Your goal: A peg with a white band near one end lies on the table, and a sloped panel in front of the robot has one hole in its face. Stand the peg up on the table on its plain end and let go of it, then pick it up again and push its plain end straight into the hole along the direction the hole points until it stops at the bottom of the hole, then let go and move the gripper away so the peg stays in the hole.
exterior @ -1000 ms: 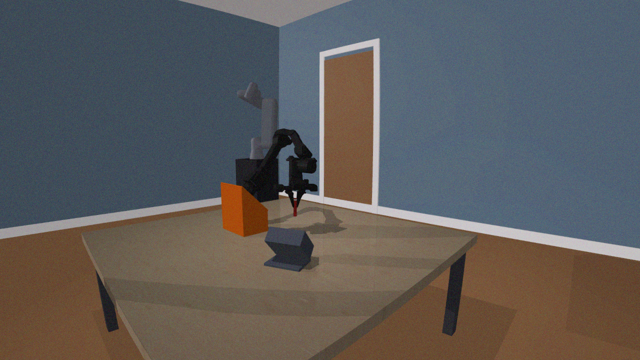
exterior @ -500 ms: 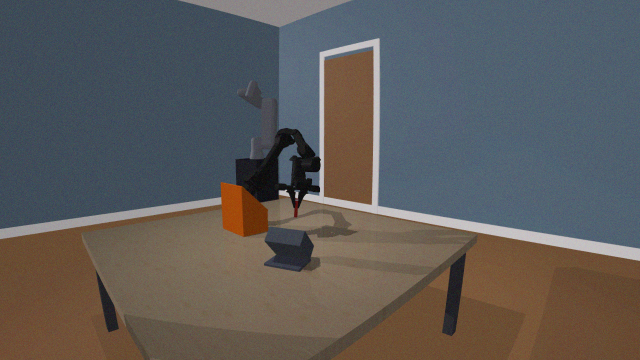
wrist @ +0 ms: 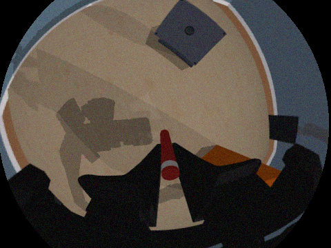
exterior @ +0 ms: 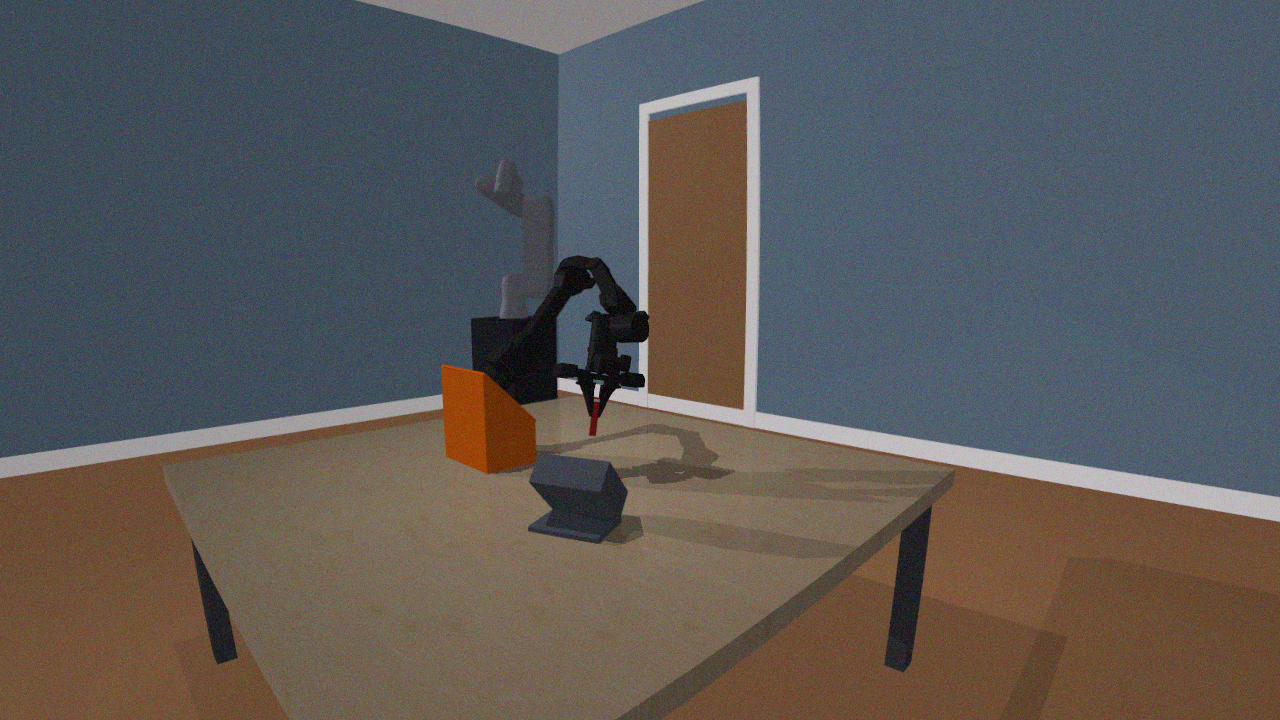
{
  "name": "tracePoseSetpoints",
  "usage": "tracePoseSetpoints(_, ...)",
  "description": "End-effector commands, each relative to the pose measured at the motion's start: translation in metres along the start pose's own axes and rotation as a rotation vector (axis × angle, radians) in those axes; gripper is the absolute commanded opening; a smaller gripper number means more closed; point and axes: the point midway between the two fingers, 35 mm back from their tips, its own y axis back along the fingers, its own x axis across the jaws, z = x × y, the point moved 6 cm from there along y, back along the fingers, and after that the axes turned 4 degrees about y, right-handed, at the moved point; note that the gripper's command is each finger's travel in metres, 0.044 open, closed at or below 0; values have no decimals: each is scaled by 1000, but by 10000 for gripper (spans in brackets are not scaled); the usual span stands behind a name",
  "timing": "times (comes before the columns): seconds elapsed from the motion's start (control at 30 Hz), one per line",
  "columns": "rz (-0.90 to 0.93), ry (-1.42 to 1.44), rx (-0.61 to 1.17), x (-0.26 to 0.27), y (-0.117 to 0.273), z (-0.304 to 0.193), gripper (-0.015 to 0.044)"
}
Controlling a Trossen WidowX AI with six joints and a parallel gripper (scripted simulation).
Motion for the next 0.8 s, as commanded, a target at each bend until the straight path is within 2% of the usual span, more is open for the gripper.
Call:
tracePoseSetpoints(0.0, -21, 15, -31, 1, 1, 10, 0)
tracePoseSetpoints(0.77, -148, 47, -159, -2, 1, 55, 0)
